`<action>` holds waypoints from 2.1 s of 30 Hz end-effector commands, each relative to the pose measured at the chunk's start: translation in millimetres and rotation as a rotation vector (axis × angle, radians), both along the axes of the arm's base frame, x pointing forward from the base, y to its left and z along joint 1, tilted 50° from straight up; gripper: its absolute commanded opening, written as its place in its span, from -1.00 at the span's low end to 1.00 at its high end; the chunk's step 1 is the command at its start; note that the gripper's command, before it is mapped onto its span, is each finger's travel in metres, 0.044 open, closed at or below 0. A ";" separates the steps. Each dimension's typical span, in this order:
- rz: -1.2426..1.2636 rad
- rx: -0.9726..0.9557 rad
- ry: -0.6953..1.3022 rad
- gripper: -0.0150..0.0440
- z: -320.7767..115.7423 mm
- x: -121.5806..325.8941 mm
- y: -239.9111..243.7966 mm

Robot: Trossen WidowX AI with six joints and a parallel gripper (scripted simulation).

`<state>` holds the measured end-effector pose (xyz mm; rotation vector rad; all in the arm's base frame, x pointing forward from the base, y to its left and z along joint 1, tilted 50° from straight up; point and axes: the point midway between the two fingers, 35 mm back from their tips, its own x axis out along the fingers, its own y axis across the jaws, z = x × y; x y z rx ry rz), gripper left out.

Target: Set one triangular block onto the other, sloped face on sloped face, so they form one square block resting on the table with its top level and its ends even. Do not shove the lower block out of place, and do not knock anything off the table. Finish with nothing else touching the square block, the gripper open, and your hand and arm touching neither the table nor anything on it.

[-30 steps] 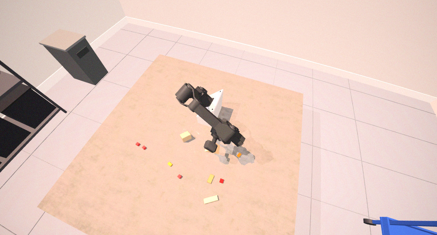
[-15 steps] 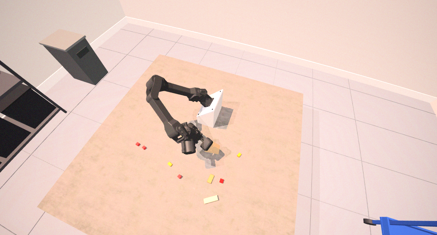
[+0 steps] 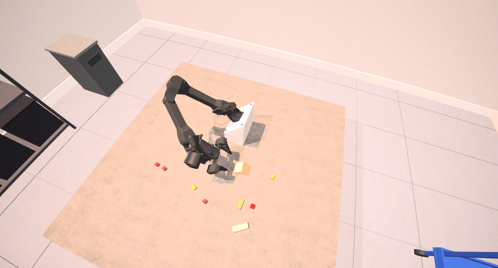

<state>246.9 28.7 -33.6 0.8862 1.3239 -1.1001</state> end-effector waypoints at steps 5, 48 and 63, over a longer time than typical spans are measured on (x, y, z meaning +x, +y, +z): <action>-0.014 0.005 0.005 1.00 -42.1 -1.4 -3.4; -0.020 0.004 0.002 -0.49 -77.2 -10.0 13.5; -0.020 0.008 0.003 -0.49 -31.5 -23.1 65.9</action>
